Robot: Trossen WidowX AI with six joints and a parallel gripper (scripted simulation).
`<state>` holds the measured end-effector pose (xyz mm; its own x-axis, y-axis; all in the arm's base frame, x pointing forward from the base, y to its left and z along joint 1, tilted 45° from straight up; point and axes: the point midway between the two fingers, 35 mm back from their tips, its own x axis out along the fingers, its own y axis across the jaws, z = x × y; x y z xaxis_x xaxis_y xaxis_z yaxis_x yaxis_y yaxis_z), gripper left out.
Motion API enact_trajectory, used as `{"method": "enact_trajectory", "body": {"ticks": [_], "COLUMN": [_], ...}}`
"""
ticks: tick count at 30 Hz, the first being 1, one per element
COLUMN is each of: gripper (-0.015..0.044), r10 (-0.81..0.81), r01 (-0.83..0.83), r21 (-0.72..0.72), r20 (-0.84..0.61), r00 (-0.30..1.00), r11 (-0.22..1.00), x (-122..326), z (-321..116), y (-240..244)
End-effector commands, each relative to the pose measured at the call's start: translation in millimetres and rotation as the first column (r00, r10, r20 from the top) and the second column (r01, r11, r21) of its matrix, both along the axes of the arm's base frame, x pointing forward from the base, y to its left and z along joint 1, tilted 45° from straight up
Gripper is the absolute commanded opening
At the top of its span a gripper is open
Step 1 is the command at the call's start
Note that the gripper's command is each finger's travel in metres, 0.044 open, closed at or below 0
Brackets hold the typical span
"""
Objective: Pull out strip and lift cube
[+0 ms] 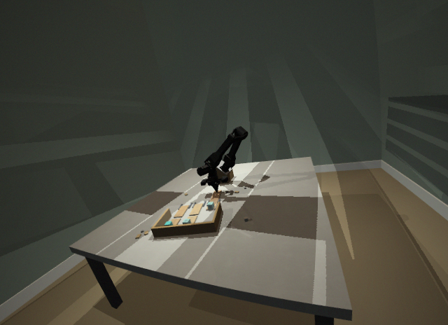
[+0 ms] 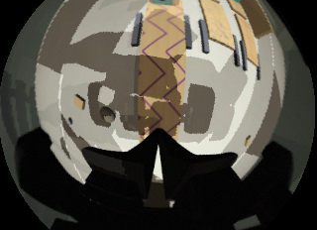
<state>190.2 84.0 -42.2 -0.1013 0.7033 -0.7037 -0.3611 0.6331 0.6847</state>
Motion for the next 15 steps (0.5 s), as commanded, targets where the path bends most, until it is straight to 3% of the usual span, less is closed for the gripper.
{"method": "enact_trajectory", "body": {"ticks": [1,15], "gripper": [0.0000,0.0000], "r10": [0.012,0.012], "r01": [-0.013,-0.013], "r21": [-0.012,-0.012], "r20": [-0.023,-0.024], "r00": [1.000,1.000], "r11": [1.000,1.000], "x": [-15.7,-25.4], "z": [-3.9,-6.0], "y": [-1.9,-5.8]}}
